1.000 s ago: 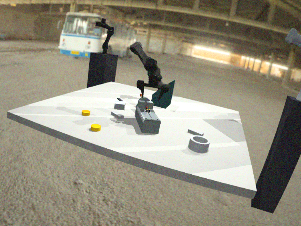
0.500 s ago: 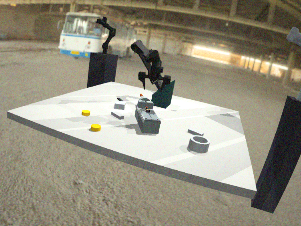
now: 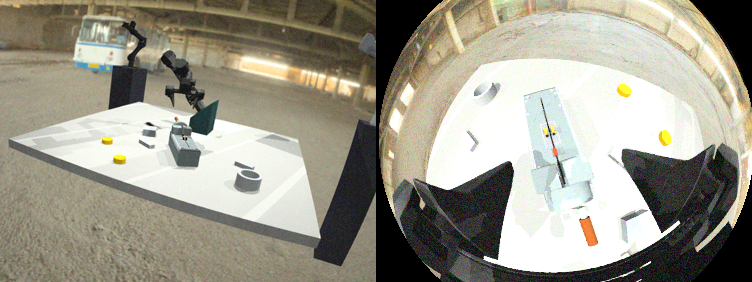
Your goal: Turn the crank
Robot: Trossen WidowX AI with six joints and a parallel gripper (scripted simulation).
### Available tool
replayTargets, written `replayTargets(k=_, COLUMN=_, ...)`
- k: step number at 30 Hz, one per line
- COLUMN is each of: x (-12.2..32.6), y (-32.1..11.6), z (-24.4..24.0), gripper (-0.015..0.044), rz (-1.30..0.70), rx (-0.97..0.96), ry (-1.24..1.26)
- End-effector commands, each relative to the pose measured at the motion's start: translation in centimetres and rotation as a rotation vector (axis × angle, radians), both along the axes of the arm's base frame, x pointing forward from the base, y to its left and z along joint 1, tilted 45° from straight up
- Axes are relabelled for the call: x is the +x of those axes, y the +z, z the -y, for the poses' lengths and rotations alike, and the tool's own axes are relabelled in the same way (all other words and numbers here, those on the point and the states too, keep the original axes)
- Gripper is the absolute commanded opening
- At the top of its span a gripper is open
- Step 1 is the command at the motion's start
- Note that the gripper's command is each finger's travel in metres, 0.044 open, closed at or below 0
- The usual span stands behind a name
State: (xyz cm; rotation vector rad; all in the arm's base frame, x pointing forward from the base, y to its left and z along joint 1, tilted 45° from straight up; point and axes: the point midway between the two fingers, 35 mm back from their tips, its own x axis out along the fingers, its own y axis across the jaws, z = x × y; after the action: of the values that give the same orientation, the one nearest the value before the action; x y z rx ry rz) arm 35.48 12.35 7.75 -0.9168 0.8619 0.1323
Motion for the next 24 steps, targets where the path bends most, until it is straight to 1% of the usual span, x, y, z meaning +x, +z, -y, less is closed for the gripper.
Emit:
replayTargets(k=1, x=-1.4, y=0.8, z=1.2, gripper=0.044, rz=-0.025, rx=-0.006, ry=0.044)
replayTargets(k=14, x=-5.6, y=2.4, z=4.5, gripper=0.044, rz=-0.067, rx=-0.016, ry=0.171)
replayTargets(k=19, x=-5.7, y=2.3, z=4.9, gripper=0.044, rz=-0.068, rx=-0.016, ry=0.178)
replayTargets(k=24, x=-5.4, y=0.8, z=6.3, gripper=0.044, rz=-0.068, rx=-0.017, ry=0.177)
